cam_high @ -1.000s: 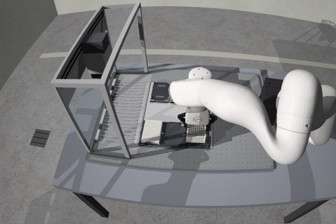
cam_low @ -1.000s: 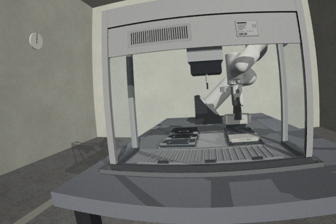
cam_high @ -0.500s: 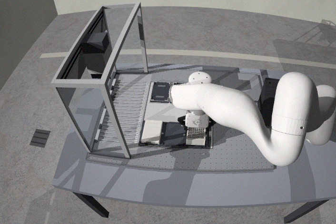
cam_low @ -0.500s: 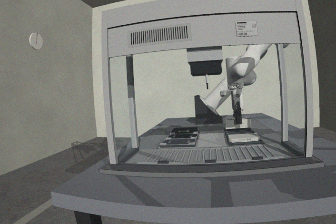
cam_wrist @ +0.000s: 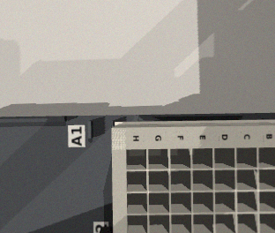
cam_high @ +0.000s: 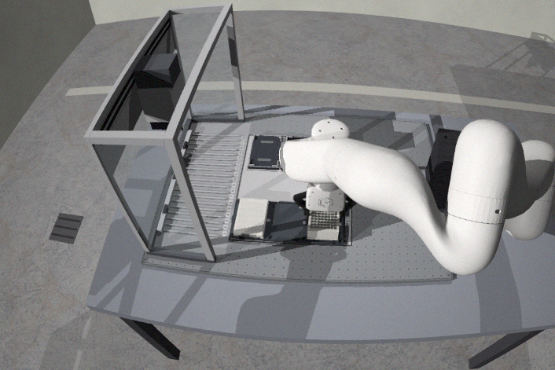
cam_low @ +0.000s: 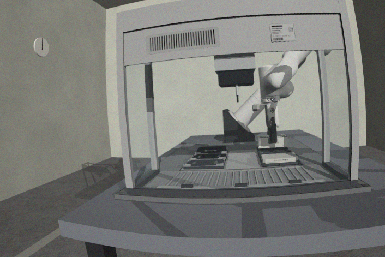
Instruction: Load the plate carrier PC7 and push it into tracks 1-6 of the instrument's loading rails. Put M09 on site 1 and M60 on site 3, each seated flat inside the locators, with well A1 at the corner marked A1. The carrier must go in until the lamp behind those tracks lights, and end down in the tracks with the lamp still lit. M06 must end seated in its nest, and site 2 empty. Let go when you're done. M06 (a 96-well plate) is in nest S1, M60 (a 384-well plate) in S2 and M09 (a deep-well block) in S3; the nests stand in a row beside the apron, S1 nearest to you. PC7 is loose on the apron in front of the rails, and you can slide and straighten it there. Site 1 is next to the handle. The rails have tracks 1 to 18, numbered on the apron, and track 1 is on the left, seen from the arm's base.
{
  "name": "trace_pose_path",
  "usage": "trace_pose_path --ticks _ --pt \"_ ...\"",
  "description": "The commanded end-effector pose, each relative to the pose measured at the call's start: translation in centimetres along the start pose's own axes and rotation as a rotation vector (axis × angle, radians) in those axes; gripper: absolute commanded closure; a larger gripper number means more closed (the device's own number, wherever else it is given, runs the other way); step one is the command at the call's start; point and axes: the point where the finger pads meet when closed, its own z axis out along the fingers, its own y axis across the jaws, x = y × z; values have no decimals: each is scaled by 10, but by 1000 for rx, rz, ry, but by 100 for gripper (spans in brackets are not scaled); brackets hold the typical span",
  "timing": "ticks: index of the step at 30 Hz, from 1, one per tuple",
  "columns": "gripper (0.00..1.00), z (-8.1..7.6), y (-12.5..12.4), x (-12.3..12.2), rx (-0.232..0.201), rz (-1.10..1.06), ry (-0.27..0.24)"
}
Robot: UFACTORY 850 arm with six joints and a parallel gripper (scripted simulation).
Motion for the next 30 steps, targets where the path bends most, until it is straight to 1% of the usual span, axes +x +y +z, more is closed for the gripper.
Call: trace_pose_path --ticks 1,4,19,30 --pt "100 -1 -1 0 2 -1 0" --pt "100 -1 -1 0 2 -1 0" --pt "100 9 -1 0 2 0 0" --pt "100 13 -1 0 1 0 0"
